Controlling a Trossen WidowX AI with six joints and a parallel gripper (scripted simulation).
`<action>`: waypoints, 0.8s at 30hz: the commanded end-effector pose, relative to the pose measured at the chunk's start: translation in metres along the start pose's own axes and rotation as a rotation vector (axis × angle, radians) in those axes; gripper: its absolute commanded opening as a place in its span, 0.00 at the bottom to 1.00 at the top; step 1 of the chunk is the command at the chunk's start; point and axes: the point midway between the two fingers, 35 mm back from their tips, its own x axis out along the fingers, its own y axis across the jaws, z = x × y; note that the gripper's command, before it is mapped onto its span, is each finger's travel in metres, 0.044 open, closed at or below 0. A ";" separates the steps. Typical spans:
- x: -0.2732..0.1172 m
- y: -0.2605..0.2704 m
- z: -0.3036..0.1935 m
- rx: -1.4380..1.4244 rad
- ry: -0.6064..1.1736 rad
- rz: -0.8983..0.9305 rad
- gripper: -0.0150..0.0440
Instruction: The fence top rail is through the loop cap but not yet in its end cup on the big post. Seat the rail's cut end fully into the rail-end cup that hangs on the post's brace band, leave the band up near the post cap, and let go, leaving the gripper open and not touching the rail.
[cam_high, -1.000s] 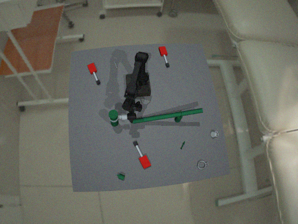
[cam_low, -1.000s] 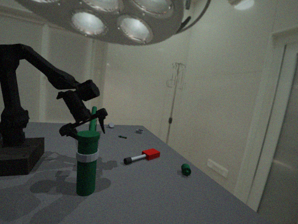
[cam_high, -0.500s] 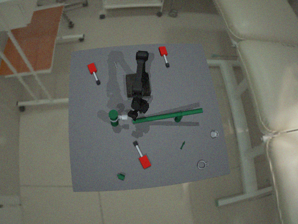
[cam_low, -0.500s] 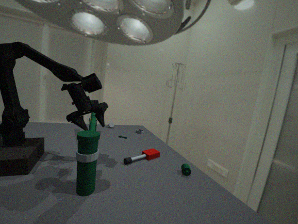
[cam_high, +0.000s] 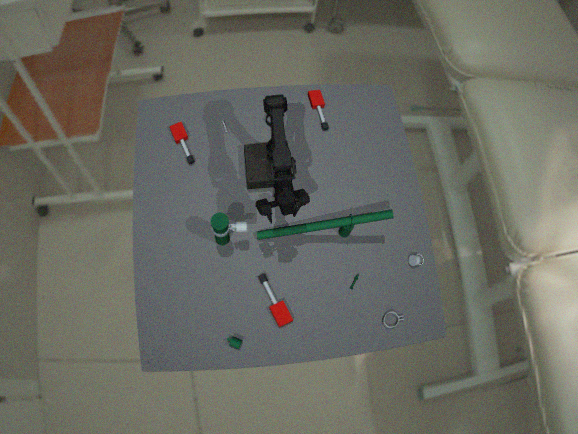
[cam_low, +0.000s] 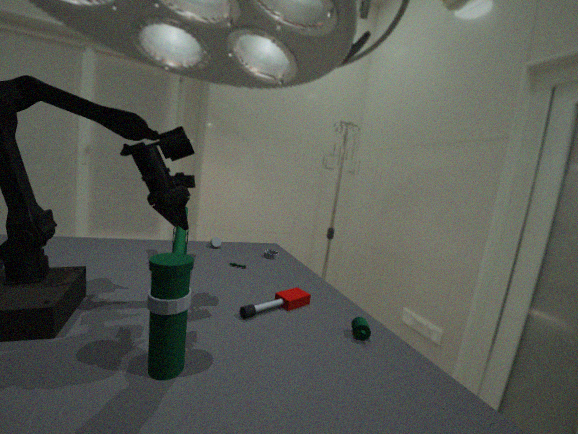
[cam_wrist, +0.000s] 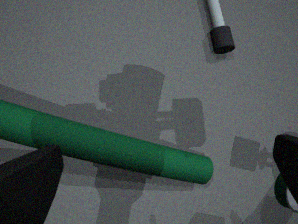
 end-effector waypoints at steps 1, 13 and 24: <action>-0.028 0.017 0.011 0.282 -0.035 -0.009 1.00; -0.018 0.019 0.011 0.120 0.018 0.002 1.00; 0.041 0.038 -0.003 -0.919 0.280 0.261 1.00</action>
